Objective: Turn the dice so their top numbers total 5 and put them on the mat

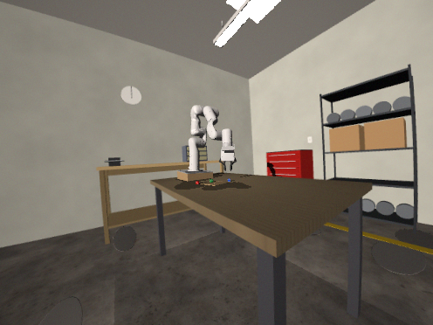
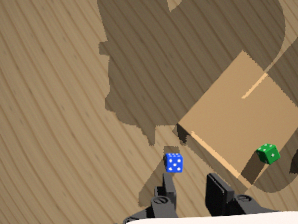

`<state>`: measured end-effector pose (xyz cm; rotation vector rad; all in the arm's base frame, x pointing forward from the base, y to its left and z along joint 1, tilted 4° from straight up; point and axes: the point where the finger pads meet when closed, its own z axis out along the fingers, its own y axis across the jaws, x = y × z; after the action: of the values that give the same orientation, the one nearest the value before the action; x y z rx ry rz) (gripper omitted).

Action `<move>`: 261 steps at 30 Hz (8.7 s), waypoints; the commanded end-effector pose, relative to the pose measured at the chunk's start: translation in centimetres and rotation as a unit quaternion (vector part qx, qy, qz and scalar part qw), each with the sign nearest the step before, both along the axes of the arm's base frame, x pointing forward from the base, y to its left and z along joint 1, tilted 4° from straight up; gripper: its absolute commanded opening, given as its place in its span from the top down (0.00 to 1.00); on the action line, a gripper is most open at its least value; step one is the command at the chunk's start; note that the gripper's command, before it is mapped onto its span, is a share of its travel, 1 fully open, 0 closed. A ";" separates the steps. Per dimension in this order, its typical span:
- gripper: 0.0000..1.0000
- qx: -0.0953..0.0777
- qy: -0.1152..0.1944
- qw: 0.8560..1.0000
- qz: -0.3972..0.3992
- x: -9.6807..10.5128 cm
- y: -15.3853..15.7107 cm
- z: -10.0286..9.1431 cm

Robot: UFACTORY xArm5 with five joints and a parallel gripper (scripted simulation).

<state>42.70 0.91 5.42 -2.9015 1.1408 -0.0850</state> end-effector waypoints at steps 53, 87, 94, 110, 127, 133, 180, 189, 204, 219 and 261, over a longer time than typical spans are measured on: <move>0.64 0.000 -0.002 1.000 0.000 0.6 0.2 -4.4; 0.64 0.000 -0.002 1.000 0.000 0.6 0.2 -5.2; 0.64 0.000 -0.002 1.000 0.000 0.6 0.2 -5.2; 0.64 0.000 -0.002 1.000 0.000 0.6 0.2 -5.2; 0.64 0.000 -0.002 1.000 0.000 0.8 0.3 -5.2; 0.64 0.000 -0.002 1.000 0.000 0.8 0.3 -5.2; 0.64 0.000 -0.002 1.000 0.000 0.9 0.3 -6.9; 0.64 0.000 -0.002 1.000 0.000 0.9 0.3 -7.5; 0.64 0.000 -0.002 1.000 0.000 0.9 0.3 -7.5; 0.64 0.000 -0.002 1.000 0.000 0.9 0.3 -7.5; 0.85 0.000 -0.002 1.000 0.000 0.9 0.3 -7.5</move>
<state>43.50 1.25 -2.22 -2.9005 1.1412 -0.0859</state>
